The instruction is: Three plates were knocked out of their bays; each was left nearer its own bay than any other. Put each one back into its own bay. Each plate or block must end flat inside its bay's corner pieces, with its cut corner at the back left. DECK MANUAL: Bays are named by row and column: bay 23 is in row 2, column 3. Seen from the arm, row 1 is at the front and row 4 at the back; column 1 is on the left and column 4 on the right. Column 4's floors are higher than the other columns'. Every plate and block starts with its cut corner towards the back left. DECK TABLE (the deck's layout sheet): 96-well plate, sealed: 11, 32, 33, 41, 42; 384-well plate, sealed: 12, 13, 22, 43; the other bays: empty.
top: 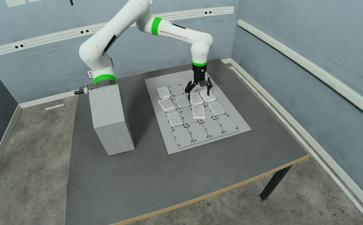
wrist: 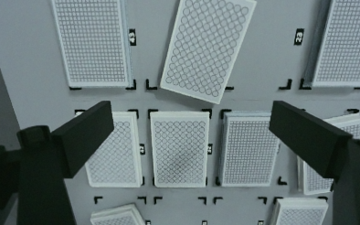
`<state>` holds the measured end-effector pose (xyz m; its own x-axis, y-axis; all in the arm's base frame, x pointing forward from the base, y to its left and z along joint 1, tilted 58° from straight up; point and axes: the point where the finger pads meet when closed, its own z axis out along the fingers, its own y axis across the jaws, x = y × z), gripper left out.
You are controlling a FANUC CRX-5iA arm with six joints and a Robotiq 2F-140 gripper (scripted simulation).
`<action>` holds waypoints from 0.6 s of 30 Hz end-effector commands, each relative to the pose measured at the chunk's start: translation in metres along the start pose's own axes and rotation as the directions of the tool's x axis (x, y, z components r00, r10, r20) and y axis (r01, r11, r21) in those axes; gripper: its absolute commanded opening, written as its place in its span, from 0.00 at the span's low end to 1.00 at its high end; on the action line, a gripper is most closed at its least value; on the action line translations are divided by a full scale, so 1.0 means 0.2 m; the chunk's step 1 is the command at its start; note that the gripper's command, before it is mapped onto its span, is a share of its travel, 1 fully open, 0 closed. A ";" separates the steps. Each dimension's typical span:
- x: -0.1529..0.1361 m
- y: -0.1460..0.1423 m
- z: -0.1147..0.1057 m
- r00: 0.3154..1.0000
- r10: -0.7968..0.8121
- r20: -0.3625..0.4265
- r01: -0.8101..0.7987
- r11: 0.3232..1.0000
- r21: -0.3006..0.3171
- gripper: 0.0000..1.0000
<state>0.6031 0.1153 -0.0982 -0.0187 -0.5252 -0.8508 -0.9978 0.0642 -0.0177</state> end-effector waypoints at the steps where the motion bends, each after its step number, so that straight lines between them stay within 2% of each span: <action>1: 0.06 0.00 0.00 1.000 0.000 -0.001 0.000 1.000 0.001 1.00; 18: 0.36 0.00 0.00 1.000 0.000 -0.001 0.000 1.000 0.001 1.00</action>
<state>0.6020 0.0825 -0.1513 -0.0185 -0.5252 -0.8508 -0.9978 0.0642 -0.0180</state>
